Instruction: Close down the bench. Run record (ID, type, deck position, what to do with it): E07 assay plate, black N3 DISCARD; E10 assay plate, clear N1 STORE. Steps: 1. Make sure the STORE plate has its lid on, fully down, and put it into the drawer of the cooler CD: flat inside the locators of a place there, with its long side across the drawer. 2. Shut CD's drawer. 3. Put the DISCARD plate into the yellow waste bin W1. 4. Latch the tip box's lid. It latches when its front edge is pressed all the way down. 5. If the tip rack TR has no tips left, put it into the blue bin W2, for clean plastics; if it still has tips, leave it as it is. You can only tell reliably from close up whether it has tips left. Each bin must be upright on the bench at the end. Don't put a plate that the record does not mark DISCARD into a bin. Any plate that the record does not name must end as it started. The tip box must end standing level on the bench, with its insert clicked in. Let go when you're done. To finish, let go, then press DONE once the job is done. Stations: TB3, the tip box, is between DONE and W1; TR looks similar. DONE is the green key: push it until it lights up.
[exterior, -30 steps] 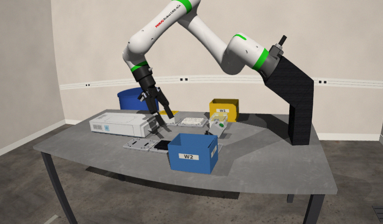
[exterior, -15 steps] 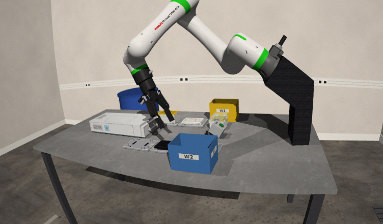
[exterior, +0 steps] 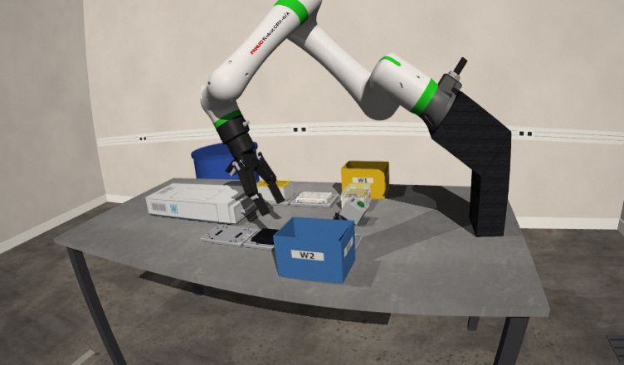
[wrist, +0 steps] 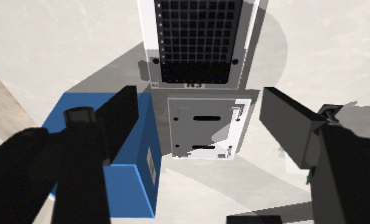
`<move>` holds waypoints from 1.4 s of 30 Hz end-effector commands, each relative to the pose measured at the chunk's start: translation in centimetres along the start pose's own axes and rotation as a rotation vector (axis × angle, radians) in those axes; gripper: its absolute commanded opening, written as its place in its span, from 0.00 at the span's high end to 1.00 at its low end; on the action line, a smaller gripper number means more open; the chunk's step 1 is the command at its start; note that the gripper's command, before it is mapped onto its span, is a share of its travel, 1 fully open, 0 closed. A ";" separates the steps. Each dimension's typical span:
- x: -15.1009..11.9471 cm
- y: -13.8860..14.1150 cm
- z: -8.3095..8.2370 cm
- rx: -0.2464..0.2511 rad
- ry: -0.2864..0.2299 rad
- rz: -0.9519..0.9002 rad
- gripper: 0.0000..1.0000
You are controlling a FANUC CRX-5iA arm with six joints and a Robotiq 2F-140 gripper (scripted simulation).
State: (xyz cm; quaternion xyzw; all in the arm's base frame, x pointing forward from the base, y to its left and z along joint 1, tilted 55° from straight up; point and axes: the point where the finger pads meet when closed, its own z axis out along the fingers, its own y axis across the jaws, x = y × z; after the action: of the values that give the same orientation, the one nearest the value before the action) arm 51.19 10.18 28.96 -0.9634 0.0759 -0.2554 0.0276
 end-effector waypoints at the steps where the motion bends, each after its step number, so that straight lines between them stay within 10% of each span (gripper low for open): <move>1: 0.2 0.0 0.2 0.000 0.001 0.000 0.30; 42: 2.2 0.0 4.7 0.000 0.001 0.000 0.30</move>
State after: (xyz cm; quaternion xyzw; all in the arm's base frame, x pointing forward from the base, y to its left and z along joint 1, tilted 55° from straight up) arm 55.28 9.91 26.02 -0.9635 0.0759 -0.2554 0.0275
